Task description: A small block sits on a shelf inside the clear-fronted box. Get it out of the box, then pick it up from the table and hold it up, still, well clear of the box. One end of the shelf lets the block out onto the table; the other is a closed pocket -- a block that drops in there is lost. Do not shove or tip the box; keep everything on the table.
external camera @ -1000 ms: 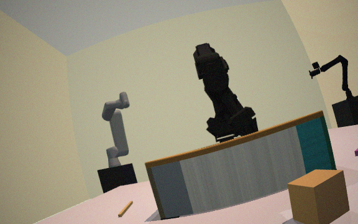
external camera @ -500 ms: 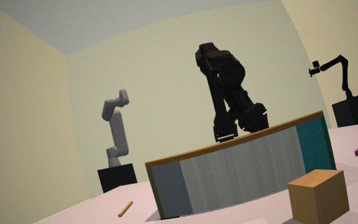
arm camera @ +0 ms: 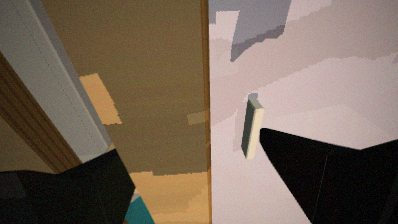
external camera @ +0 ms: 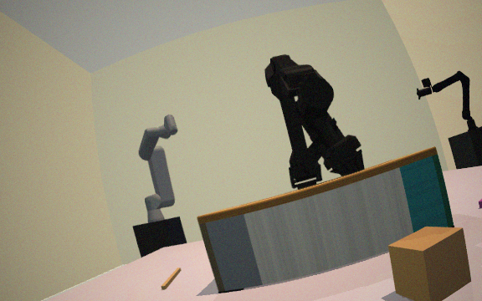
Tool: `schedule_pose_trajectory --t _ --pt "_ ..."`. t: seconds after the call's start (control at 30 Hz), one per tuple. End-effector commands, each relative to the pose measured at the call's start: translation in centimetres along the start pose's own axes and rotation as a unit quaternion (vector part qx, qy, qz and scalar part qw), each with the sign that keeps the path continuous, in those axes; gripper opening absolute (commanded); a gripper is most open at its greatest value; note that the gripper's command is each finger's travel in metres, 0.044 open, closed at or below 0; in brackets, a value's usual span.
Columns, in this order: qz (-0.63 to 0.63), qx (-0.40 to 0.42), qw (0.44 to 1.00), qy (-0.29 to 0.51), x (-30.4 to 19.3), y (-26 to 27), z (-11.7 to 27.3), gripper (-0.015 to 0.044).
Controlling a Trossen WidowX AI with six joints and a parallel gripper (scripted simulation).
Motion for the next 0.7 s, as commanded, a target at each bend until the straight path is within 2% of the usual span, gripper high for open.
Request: schedule_pose_trajectory --t 0.0,0.3,0.67 --pt "0.016 -0.002 1.0 0.013 -0.5 -0.1 -0.2 0.04" --pt "0.016 -0.002 1.0 0.013 0.6 -0.2 0.1 0.04" --pt "0.016 -0.002 1.0 0.014 -2.0 -0.1 -0.7 0.04"
Point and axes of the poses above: the point midway between the two fingers, 35 mm back from their tips, its own z axis back along the fingers, its own y axis across the jaws, x = y × z, the point moved 1 cm from there along z, back along the fingers, and after that the axes turned 2 degrees about z, right-handed, at the moved point
